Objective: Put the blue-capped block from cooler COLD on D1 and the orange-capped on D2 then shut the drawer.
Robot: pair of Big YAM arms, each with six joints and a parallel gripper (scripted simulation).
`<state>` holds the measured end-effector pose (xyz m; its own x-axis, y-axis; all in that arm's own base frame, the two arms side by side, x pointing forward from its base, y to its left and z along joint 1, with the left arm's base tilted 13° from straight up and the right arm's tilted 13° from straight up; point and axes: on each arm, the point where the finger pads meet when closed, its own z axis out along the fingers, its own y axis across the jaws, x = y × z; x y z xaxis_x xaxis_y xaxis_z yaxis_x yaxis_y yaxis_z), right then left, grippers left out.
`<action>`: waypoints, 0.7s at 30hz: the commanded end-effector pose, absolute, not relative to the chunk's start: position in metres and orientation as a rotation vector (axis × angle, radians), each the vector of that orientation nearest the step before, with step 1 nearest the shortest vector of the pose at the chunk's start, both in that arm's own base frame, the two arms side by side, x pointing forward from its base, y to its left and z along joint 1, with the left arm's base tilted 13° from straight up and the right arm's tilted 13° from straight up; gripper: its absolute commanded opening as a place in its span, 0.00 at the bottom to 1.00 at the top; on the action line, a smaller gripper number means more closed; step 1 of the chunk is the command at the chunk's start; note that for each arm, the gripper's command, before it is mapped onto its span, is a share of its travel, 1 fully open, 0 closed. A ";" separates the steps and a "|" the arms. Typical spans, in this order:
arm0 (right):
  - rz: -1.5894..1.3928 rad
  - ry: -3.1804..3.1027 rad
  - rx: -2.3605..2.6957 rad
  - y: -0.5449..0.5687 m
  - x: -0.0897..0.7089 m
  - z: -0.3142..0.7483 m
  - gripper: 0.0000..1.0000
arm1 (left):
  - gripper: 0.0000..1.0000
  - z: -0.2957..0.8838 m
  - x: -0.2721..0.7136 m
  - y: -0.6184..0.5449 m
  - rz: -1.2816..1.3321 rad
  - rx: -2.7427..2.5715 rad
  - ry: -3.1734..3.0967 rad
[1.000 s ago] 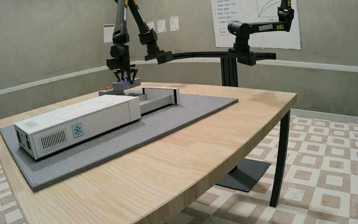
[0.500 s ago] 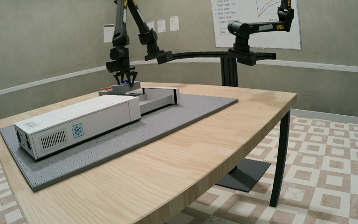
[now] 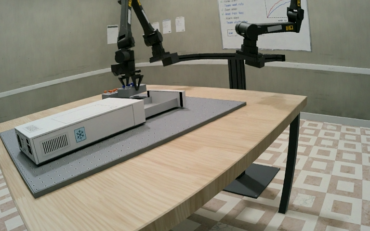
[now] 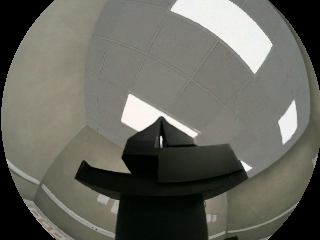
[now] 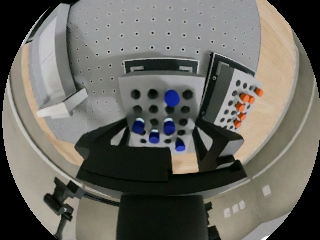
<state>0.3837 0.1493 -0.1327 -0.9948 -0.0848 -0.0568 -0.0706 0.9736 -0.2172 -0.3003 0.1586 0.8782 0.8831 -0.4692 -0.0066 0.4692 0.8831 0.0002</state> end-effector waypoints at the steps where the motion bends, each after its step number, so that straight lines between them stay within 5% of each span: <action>1: -0.268 2.977 -0.163 0.175 0.413 -0.106 0.00 | 0.00 0.886 -0.279 0.148 -0.490 0.012 0.041; 21: -0.273 2.982 -0.163 0.174 0.411 -0.103 0.00 | 0.00 0.886 -0.279 0.148 -0.490 0.012 0.041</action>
<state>0.3833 0.1491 -0.1326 -0.9948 -0.0860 -0.0548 -0.0721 0.9733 -0.2180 -0.3003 0.1586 0.8782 0.8831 -0.4692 -0.0066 0.4692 0.8831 0.0002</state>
